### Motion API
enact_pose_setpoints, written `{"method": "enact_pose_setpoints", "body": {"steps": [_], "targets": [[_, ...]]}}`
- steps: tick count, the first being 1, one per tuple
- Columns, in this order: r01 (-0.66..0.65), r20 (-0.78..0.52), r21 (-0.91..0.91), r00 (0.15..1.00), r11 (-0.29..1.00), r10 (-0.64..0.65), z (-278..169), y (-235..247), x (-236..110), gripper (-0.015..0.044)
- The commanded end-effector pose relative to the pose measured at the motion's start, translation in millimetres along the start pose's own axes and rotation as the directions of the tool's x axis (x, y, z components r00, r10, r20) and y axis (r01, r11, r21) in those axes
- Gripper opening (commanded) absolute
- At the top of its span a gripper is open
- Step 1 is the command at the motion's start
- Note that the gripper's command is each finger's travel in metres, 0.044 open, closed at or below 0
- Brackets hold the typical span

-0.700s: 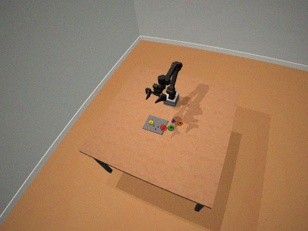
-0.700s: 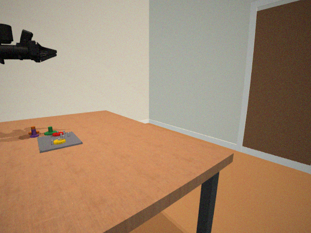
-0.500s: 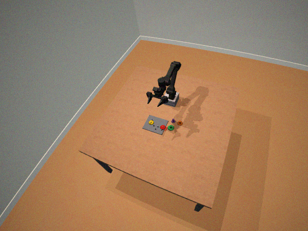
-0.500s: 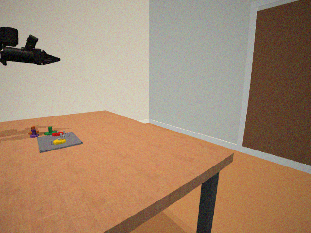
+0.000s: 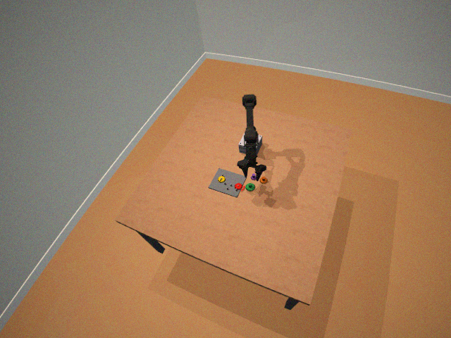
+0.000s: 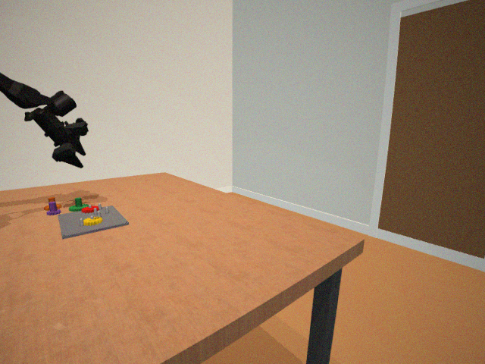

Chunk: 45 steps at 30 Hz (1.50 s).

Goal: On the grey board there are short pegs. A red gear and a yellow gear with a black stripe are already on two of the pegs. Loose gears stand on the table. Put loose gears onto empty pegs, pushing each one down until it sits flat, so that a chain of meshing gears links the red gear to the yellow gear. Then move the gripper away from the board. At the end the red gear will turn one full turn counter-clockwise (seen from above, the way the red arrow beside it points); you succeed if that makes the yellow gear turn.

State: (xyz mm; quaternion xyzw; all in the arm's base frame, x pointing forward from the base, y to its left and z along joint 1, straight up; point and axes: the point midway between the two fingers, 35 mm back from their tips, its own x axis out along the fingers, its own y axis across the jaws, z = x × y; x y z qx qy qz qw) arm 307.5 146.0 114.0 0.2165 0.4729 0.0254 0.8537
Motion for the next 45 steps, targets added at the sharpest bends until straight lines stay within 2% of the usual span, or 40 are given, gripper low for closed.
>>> {"method": "enact_pose_setpoints", "body": {"steps": [1, 6, 8, 42, 45], "targets": [[0.152, -0.234, 0.07, 0.963, 0.986, -0.131, -63.2, 2.0, 21.9, 0.044], [0.409, -0.429, 0.067, 0.835, 0.91, -0.344, -128.5, -17.0, 29.3, 0.044], [0.442, -0.446, 0.061, 0.814, 0.895, -0.372, -135.4, -20.6, 28.9, 0.044], [0.442, -0.447, 0.061, 0.814, 0.895, -0.372, -154.6, -32.6, 64.9, 0.044], [0.442, -0.447, 0.061, 0.814, 0.895, -0.372, -154.6, -32.6, 64.9, 0.0361]]}}
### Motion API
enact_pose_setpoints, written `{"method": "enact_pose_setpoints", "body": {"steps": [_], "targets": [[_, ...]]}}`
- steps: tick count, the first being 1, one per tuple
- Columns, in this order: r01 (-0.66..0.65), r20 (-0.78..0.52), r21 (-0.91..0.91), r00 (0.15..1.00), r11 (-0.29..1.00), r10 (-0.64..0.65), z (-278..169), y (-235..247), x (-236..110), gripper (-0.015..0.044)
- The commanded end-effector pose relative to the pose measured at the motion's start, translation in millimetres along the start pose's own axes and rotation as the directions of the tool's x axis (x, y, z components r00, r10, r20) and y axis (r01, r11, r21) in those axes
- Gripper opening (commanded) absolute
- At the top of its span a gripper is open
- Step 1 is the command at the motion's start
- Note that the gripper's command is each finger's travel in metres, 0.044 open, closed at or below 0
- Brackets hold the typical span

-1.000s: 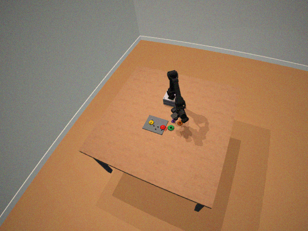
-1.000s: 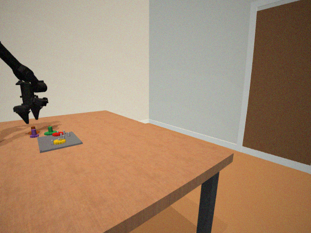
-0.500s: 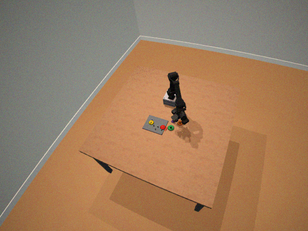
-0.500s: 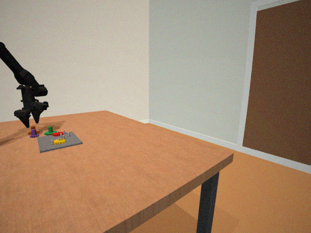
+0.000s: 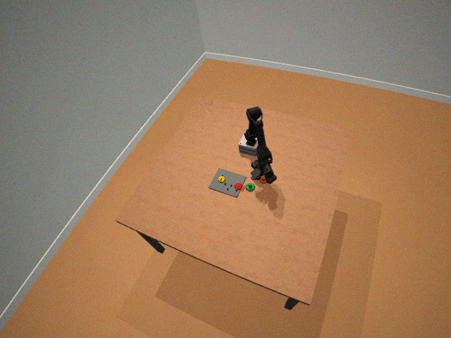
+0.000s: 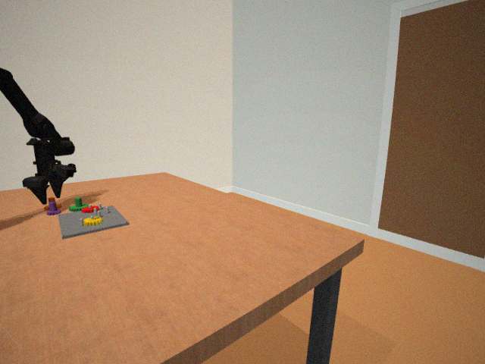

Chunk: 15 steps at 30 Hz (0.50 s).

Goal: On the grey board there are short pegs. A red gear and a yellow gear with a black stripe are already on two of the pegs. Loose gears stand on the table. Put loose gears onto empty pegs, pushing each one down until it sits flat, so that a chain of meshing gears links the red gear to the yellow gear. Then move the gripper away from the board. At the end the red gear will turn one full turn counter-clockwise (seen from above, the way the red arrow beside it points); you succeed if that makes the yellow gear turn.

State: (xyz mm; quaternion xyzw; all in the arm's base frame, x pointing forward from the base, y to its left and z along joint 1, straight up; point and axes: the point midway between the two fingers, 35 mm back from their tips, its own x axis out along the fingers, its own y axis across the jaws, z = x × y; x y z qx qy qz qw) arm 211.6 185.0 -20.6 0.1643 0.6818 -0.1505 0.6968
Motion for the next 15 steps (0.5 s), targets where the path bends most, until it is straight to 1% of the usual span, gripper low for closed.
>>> {"method": "enact_pose_setpoints", "body": {"steps": [1, 11, 15], "targets": [[-0.004, -0.004, 0.005, 1.0, 1.0, 0.004, -0.6, 0.8, 0.9, 0.0335], [-0.004, -0.004, 0.005, 1.0, 1.0, 0.004, -0.6, 0.8, 0.9, 0.0072], [-0.004, -0.004, 0.005, 1.0, 1.0, 0.004, -0.6, 0.8, 0.9, 0.0046]]}}
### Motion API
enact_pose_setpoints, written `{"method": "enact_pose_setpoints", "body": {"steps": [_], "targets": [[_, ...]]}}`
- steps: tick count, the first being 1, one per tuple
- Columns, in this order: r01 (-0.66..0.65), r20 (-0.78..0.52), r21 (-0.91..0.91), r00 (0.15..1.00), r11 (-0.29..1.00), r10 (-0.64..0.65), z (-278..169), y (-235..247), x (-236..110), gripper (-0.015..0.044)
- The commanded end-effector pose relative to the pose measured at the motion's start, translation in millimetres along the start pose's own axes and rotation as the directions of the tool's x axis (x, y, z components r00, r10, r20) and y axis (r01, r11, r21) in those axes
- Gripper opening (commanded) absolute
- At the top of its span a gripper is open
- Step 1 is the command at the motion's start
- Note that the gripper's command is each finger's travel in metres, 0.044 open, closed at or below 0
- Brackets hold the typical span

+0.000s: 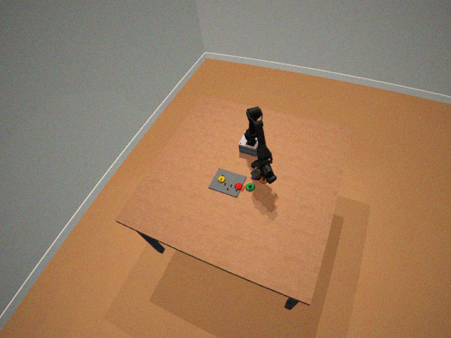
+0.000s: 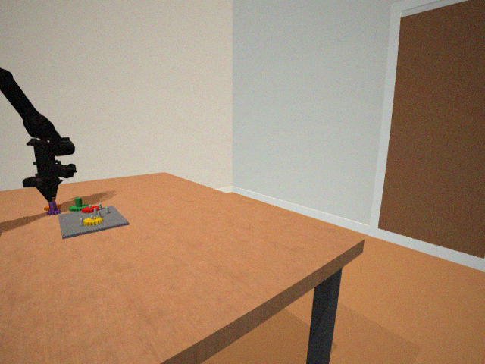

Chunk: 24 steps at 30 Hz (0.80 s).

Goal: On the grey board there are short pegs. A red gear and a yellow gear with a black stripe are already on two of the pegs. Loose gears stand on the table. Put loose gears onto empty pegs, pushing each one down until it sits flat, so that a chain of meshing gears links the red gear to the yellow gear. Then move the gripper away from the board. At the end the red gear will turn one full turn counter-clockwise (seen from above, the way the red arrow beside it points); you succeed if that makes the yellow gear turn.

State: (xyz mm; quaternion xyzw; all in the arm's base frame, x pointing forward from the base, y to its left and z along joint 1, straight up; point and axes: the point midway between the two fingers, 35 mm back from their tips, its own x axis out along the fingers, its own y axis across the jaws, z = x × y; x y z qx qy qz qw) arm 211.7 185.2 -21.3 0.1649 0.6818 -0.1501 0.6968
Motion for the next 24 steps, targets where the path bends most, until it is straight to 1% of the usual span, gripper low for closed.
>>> {"method": "enact_pose_setpoints", "body": {"steps": [1, 3, 4, 7, 24], "targets": [[-0.003, -0.004, 0.005, 1.0, 1.0, 0.003, -0.6, 0.5, 0.1, 0.0039], [-0.003, -0.004, 0.005, 1.0, 1.0, 0.003, -0.6, 0.5, 0.1, 0.0026], [-0.003, -0.004, 0.005, 1.0, 1.0, 0.003, -0.6, 0.5, 0.1, 0.0], [-0.003, -0.004, 0.005, 1.0, 1.0, 0.003, -0.2, 1.6, -4.2, 0.0], [-0.004, -0.003, 0.005, 1.0, 1.0, 0.004, 2.5, 7.6, -57.1, 0.0]]}}
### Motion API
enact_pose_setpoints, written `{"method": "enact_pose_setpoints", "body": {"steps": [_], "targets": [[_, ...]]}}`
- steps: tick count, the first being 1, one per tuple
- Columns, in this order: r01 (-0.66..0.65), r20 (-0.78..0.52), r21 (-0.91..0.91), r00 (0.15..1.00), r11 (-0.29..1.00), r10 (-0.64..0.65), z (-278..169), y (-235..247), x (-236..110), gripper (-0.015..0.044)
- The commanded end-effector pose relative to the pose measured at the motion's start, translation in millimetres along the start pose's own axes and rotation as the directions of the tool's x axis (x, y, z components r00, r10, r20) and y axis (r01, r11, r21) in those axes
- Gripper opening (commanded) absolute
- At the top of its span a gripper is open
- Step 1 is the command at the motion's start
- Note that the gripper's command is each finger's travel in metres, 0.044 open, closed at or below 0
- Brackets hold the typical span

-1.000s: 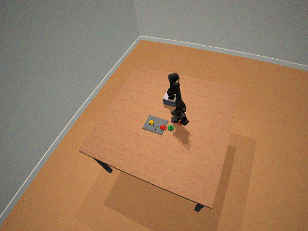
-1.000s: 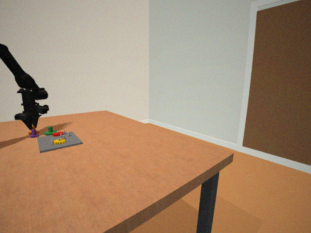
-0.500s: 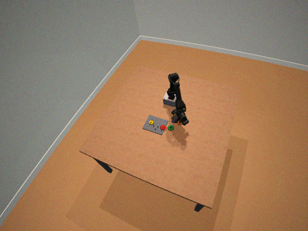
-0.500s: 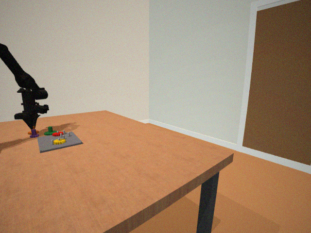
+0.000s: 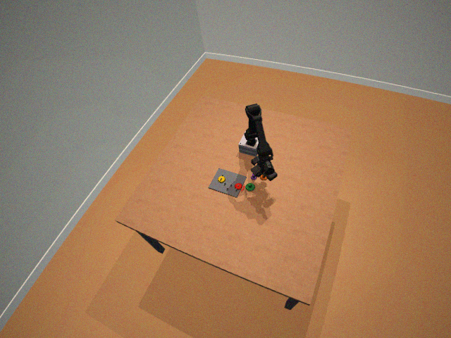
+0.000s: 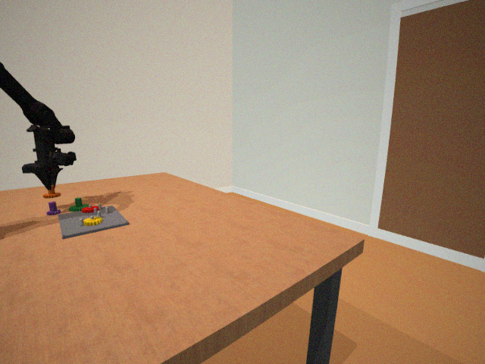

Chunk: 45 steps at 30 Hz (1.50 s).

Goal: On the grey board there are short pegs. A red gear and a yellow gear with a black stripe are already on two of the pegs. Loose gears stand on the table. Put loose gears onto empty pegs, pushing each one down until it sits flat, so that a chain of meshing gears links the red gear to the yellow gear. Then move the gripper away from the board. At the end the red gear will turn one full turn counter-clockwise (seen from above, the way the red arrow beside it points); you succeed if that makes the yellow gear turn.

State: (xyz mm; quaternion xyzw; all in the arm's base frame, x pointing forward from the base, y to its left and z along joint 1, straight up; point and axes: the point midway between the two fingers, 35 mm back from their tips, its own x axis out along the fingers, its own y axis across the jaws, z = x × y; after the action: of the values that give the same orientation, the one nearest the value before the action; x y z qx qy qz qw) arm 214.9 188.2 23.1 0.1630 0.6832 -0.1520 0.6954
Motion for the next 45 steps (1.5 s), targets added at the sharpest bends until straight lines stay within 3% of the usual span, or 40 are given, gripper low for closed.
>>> {"method": "enact_pose_setpoints", "body": {"steps": [1, 26, 45], "targets": [[-0.01, -0.001, 0.005, 1.0, 1.0, 0.01, 0.2, 2.3, -16.1, 0.0], [-0.009, -0.001, 0.005, 1.0, 1.0, 0.009, -5.1, -10.7, -98.1, 0.0], [-0.011, 0.004, 0.025, 1.0, 1.0, 0.011, 22.9, -13.9, -89.9, 0.0]]}}
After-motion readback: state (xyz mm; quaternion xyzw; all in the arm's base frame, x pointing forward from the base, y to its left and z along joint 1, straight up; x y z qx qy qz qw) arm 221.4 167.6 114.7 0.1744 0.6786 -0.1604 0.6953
